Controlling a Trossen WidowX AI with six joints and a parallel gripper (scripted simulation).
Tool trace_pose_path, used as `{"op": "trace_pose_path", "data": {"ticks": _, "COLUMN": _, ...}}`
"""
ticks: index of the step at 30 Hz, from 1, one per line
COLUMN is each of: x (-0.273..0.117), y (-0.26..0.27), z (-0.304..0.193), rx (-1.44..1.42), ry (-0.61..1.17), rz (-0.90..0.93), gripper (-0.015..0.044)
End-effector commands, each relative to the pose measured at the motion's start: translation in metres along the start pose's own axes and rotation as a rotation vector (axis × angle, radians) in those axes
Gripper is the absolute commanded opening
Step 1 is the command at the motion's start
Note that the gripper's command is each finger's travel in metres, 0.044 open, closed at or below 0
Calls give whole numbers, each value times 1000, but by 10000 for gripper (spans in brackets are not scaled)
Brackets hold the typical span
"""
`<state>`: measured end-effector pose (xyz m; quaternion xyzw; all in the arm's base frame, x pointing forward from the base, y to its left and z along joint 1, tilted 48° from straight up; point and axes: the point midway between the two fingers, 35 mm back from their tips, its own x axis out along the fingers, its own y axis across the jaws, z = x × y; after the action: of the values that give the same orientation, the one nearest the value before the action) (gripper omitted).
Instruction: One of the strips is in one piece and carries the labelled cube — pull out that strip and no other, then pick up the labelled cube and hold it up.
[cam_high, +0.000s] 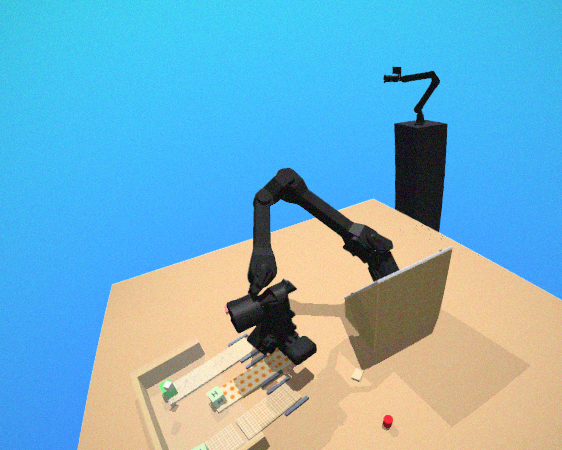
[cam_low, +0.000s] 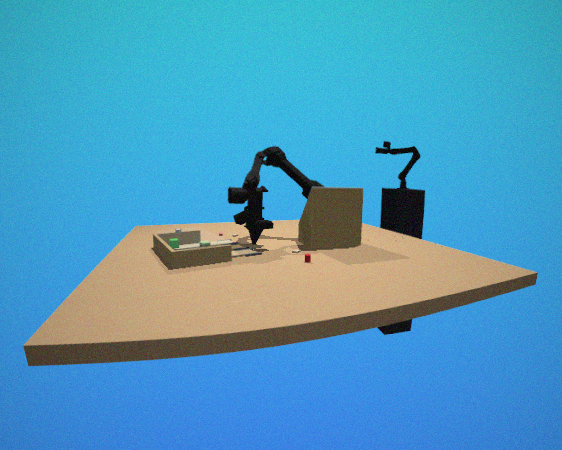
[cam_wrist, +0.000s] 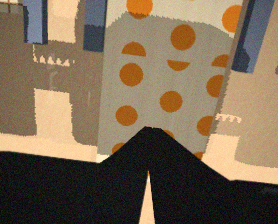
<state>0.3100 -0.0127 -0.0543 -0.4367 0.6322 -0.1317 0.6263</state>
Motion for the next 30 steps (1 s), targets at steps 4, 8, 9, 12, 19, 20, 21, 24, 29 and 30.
{"op": "trace_pose_path", "data": {"ticks": 4, "x": 7, "y": 0, "z": -20, "rx": -11, "ry": 33, "rz": -1, "gripper": 0}}
{"op": "trace_pose_path", "data": {"ticks": 8, "x": 7, "y": 0, "z": -26, "rx": -12, "ry": 33, "rz": -1, "gripper": 0}}
{"op": "trace_pose_path", "data": {"ticks": 9, "x": 6, "y": 0, "z": -28, "rx": -12, "ry": 33, "rz": -1, "gripper": 0}}
{"op": "trace_pose_path", "data": {"ticks": 12, "x": 6, "y": 0, "z": -32, "rx": -12, "ry": 33, "rz": -1, "gripper": 0}}
{"op": "trace_pose_path", "data": {"ticks": 19, "x": 6, "y": 0, "z": -42, "rx": -12, "ry": 33, "rz": -1, "gripper": 0}}
{"op": "trace_pose_path", "data": {"ticks": 20, "x": 6, "y": 0, "z": -43, "rx": -12, "ry": 33, "rz": -1, "gripper": 0}}
{"op": "trace_pose_path", "data": {"ticks": 21, "x": 6, "y": 0, "z": -44, "rx": -12, "ry": 33, "rz": -1, "gripper": 0}}
{"op": "trace_pose_path", "data": {"ticks": 24, "x": 6, "y": 0, "z": -48, "rx": -13, "ry": 34, "rz": -1, "gripper": 0}}
{"op": "trace_pose_path", "data": {"ticks": 29, "x": 6, "y": 0, "z": -55, "rx": -13, "ry": 34, "rz": -1, "gripper": 0}}
{"op": "trace_pose_path", "data": {"ticks": 30, "x": 6, "y": 0, "z": -56, "rx": -13, "ry": 34, "rz": -1, "gripper": 0}}
